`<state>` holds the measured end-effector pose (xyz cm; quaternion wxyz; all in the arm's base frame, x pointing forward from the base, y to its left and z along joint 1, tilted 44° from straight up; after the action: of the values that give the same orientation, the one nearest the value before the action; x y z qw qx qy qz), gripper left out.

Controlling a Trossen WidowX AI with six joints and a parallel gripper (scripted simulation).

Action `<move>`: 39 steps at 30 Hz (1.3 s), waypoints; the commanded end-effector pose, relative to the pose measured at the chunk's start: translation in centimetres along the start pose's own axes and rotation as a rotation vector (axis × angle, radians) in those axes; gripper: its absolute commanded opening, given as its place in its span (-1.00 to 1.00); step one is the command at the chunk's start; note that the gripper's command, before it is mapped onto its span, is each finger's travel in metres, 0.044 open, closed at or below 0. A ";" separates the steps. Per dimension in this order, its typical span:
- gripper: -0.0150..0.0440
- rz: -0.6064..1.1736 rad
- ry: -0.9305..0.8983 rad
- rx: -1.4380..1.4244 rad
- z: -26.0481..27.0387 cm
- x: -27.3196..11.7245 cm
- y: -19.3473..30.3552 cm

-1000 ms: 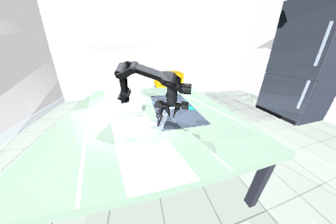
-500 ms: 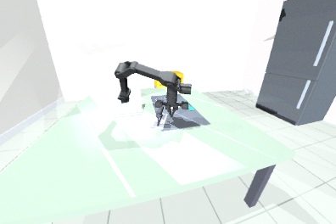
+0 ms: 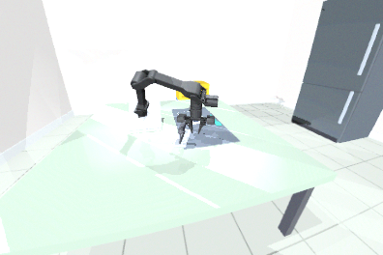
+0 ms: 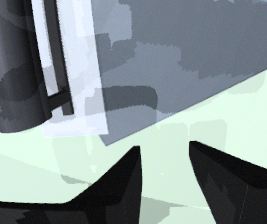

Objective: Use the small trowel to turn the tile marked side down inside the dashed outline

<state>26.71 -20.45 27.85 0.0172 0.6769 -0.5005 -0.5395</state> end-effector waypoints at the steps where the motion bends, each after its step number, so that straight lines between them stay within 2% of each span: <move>1: 0.29 -0.001 -0.001 0.072 0.2 -0.1 -0.2; 3: 0.42 -0.001 -0.002 0.142 0.4 -0.2 -0.4; 39: 0.42 0.000 -0.015 1.392 4.3 -1.5 -3.3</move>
<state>25.99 -15.91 25.36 -0.4023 0.5442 -0.7247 -0.1299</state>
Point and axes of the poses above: the point midway between the two fingers, 35 mm back from their tips, its own x axis out along the fingers, its own z axis across the jaws, y = z × x, the point moved 7 cm from there along -x, back along the fingers, and after that the axes turned 13 degrees about x, right-handed, at the moved point
